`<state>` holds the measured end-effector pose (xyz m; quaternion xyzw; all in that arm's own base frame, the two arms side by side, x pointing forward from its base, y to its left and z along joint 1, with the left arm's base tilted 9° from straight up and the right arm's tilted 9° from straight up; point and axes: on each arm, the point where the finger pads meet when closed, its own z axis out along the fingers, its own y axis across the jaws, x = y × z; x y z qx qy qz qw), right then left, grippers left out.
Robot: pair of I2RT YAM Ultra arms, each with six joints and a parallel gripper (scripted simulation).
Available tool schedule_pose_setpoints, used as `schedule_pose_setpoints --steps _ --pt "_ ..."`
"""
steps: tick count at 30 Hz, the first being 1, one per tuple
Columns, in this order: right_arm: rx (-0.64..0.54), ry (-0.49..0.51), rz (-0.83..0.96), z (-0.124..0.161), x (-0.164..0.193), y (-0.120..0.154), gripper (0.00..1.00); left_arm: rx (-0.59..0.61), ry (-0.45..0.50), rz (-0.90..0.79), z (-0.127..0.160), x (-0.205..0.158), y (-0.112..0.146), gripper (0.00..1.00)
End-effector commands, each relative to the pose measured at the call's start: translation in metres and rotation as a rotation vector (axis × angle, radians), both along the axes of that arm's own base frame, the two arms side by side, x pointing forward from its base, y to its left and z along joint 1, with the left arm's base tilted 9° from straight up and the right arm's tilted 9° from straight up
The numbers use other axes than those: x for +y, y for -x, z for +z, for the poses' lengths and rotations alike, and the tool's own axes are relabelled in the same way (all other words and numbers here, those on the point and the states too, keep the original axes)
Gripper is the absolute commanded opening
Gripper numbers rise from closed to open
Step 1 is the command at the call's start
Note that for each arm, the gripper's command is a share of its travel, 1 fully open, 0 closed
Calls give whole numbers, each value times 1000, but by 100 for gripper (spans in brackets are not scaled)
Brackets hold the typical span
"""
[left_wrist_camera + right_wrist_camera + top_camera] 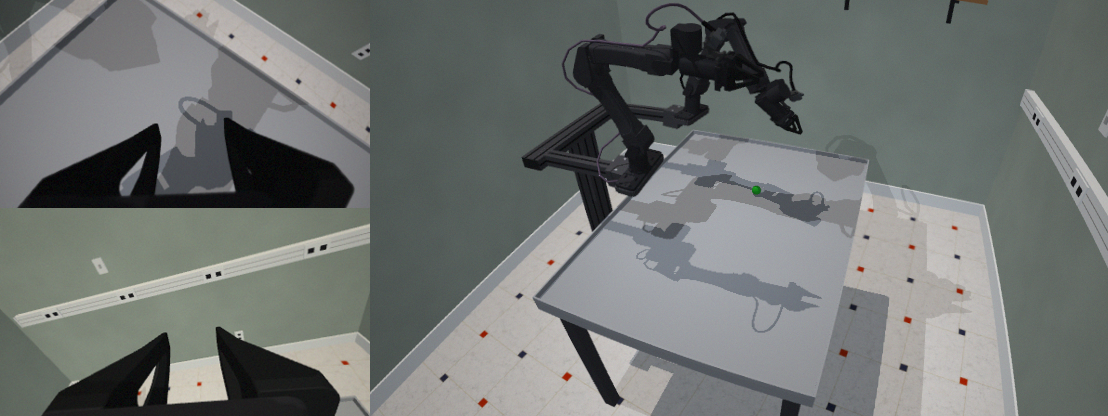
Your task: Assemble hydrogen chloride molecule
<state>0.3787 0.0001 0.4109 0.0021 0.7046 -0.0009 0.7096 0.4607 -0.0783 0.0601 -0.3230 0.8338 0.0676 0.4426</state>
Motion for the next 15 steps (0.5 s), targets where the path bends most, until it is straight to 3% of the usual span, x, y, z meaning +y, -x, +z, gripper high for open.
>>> schedule_pose_setpoints --steps 1,6,11,15 --pt "-11 11 26 2 8 -3 36 -22 13 -87 35 2 -9 49" --pt "-35 12 28 10 8 6 36 -51 18 -155 65 13 -9 49" --pt "-15 12 29 1 8 3 36 -67 15 -196 83 19 -8 49" --pt "-4 12 30 -3 9 -1 36 -129 10 -245 114 24 -10 49"
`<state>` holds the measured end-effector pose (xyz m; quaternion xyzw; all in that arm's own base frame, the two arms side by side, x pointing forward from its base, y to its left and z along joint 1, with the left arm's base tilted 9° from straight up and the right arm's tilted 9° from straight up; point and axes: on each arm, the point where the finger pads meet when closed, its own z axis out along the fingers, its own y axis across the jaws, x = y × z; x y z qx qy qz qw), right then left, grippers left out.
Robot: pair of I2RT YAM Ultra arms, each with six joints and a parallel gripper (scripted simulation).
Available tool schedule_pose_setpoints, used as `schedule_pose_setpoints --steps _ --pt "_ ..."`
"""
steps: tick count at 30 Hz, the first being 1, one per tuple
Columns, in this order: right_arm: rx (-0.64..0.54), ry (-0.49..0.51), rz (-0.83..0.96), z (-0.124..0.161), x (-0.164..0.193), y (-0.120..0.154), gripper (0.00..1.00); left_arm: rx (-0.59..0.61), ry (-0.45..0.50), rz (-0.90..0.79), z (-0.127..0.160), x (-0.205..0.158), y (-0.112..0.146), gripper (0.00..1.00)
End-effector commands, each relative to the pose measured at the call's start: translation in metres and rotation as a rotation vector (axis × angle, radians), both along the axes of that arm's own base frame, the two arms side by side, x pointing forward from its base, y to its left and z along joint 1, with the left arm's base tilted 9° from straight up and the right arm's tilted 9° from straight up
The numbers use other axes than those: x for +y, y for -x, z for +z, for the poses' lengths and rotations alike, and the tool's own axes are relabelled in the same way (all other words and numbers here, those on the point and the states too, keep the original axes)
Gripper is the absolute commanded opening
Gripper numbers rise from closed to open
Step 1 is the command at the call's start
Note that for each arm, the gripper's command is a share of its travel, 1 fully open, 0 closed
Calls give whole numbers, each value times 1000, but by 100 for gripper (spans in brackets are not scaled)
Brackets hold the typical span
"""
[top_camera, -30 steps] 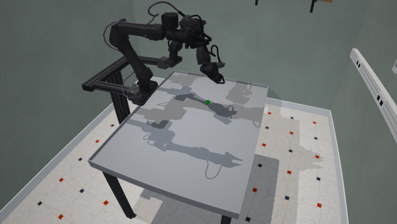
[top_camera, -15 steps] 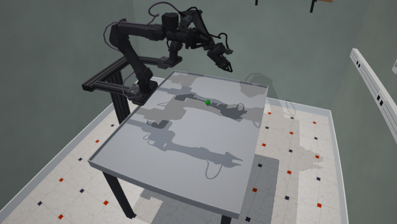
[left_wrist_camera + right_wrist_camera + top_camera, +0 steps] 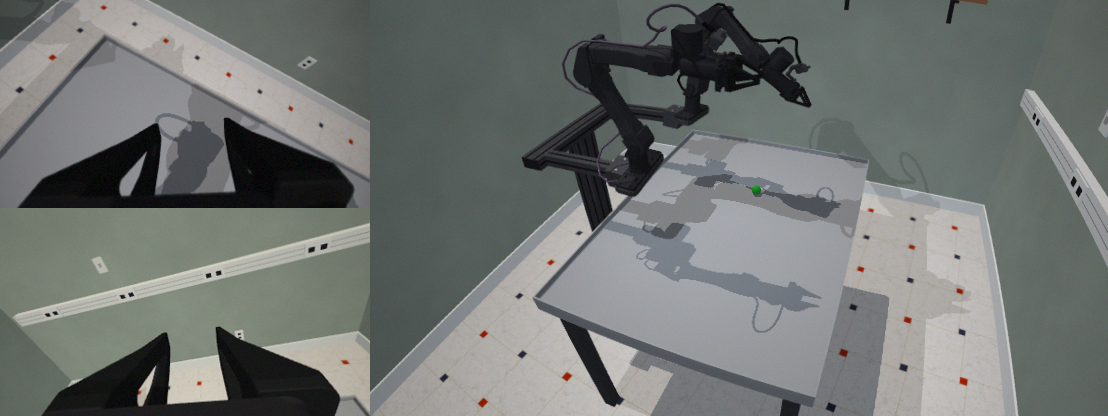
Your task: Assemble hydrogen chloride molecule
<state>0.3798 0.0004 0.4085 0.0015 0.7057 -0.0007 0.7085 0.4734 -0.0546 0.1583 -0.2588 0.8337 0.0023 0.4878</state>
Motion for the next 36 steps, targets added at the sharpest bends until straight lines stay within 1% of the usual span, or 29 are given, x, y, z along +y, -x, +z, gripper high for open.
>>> schedule_pose_setpoints --steps 1,5,9,10,11,13,14,16,19,23,26,27,28,30,35,36 --pt "-1 11 29 -1 9 -1 36 -48 -15 -84 29 3 1 49" --pt "9 12 30 1 9 -3 36 -113 -31 -134 65 10 2 49" --pt "-33 12 20 20 5 3 36 -120 -63 -183 77 18 14 49" --pt "-56 12 20 28 5 6 36 -132 -70 -197 85 19 15 49" --pt "-66 12 20 31 5 8 36 -142 -78 -208 92 21 17 49" --pt "-66 12 20 31 5 8 36 -142 -78 -208 92 21 17 49" --pt "-72 12 17 31 4 9 36 -169 -86 -218 103 23 18 49" --pt "-99 12 17 39 4 14 36 -200 -100 -238 115 25 21 49" --pt "-82 12 15 31 3 11 36 -277 -132 -264 149 30 27 49" --pt "-29 12 10 10 1 4 36 -303 -180 -307 162 36 40 49" --pt "-1 12 8 -3 0 -1 36 -338 -219 -338 182 40 51 49" --pt "8 12 8 -5 0 -3 36 -341 -232 -350 184 41 55 49" --pt "14 12 8 -6 0 -4 36 -357 -246 -359 189 42 58 49" --pt "14 12 8 -6 0 -4 36 -357 -246 -359 189 42 58 49" --pt "-32 12 17 16 4 7 36 -494 -333 -386 244 47 78 49" --pt "-43 12 23 21 6 9 36 -503 -350 -393 247 48 82 49"
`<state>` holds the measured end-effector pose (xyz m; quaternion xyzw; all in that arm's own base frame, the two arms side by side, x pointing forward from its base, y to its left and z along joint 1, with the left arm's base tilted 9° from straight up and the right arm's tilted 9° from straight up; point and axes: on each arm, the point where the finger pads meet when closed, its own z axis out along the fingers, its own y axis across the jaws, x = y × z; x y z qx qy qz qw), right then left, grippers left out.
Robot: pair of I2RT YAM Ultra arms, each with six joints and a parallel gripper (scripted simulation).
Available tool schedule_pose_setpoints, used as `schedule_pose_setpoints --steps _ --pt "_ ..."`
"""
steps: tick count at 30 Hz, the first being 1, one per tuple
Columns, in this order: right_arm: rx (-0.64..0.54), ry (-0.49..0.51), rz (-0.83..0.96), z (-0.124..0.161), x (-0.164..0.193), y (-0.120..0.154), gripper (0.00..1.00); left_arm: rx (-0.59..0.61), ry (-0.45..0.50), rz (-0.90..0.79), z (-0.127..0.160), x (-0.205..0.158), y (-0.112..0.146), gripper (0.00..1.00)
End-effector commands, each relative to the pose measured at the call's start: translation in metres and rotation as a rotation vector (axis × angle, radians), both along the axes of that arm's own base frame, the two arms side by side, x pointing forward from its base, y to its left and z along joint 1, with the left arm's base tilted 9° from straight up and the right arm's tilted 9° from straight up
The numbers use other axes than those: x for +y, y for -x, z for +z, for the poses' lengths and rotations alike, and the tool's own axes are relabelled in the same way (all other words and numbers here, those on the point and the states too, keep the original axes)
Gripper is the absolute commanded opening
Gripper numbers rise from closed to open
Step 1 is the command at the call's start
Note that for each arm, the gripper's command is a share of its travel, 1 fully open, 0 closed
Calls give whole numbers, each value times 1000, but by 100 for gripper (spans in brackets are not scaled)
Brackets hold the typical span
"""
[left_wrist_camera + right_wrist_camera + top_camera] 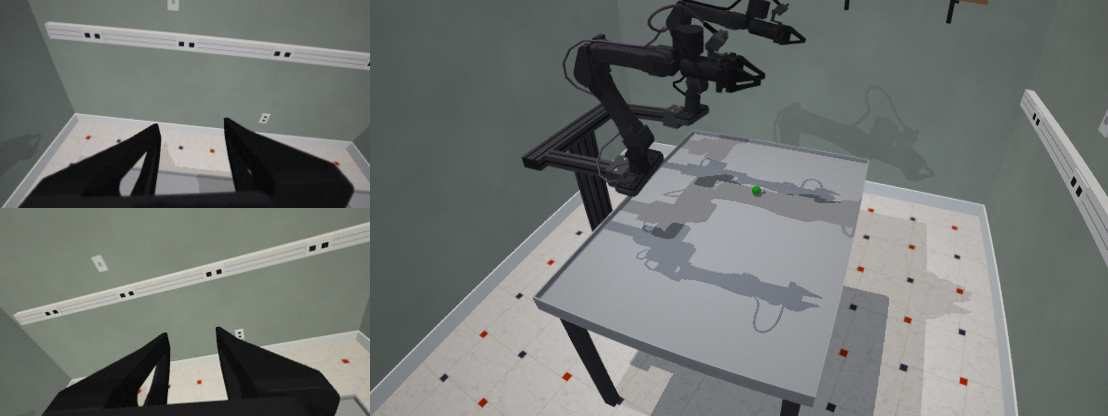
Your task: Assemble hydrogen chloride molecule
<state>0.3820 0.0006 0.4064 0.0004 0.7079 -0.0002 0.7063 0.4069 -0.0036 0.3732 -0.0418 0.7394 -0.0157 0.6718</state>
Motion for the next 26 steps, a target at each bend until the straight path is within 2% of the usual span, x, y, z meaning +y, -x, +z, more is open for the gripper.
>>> schedule_pose_setpoints --steps 1,5,8,11,13,26 --pt "-62 11 26 28 8 14 36 -102 -81 -62 34 -2 20 49" --pt "-84 11 29 35 9 14 36 -85 -123 -79 28 0 31 49" --pt "-75 11 27 31 9 7 36 -64 -111 -69 22 3 30 49" --pt "-69 11 27 29 9 6 36 -69 -106 -66 23 3 31 49" --pt "-61 11 27 27 9 4 36 -117 -85 -48 41 6 37 49" --pt "-61 11 27 27 9 4 36 -117 -85 -48 41 6 37 49"
